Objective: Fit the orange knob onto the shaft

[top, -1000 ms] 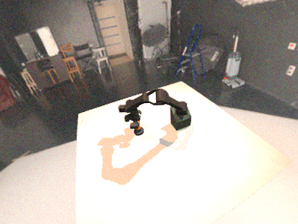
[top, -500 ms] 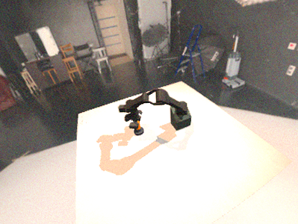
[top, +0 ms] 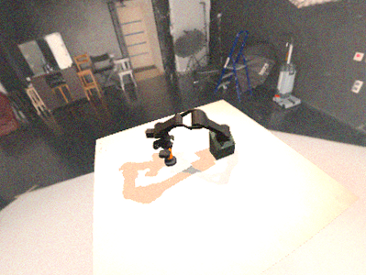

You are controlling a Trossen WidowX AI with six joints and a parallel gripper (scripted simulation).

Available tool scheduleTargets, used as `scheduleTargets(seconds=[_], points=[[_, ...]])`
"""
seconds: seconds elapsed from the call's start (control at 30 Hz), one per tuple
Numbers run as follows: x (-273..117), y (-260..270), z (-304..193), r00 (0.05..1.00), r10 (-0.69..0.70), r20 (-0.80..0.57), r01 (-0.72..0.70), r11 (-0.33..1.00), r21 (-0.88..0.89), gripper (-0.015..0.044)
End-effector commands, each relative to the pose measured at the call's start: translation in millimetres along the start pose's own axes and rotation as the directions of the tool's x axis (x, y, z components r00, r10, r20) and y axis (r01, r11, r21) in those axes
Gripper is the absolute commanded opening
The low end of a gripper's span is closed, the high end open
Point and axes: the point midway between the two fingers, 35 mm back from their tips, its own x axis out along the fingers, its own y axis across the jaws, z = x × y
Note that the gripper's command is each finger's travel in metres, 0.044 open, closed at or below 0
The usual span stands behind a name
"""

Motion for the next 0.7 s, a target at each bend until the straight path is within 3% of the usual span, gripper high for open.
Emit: scheduleTargets(seconds=[0.0,0.67], points=[[0.0,-4.1,2.2,1.000,-0.012,0.006,0.012,0.999,-0.030,0.0000],[-0.1,-4.4,3.0,1.000,-0.012,0.006,0.012,1.000,0.028,0.0000]])
